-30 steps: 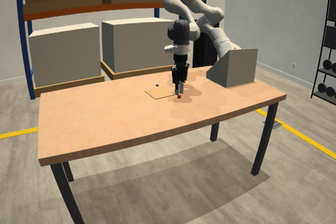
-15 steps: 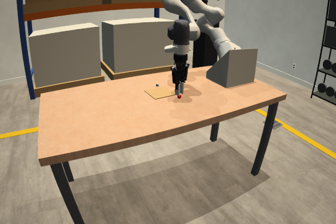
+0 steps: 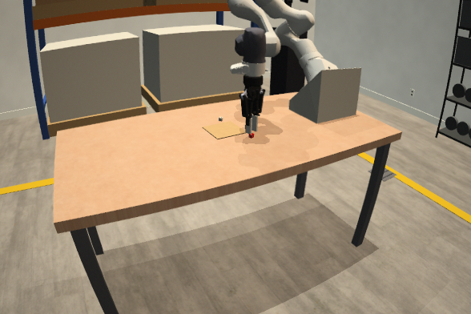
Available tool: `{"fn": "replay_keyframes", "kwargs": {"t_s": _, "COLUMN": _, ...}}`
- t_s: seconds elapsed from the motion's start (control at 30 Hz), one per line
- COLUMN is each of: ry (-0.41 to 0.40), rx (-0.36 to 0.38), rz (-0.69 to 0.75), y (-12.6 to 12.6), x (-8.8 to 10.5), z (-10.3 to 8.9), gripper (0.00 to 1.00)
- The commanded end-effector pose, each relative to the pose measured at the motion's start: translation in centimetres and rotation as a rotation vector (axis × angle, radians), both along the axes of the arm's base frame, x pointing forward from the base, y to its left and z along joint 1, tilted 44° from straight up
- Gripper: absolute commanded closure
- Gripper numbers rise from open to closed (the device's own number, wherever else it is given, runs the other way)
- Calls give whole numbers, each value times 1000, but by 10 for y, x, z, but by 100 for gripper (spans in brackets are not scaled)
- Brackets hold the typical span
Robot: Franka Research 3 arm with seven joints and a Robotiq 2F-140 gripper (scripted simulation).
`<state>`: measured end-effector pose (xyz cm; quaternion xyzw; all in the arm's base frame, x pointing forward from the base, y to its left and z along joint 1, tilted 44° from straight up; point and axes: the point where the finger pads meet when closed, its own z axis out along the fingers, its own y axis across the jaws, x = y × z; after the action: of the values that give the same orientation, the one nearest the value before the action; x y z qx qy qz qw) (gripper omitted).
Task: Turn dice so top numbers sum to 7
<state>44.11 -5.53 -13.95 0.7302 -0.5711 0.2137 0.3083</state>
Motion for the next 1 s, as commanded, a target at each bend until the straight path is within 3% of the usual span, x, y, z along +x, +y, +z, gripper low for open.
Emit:
{"fn": "replay_keyframes", "kwargs": {"t_s": 0.0, "ry": -3, "rx": 0, "rz": -1, "y": 1, "x": -1, "z": -1, "gripper": 81}}
{"fn": "replay_keyframes", "kwargs": {"t_s": 0.97, "ry": -3, "rx": 0, "rz": -1, "y": -13, "x": -1, "z": -15, "gripper": 81}}
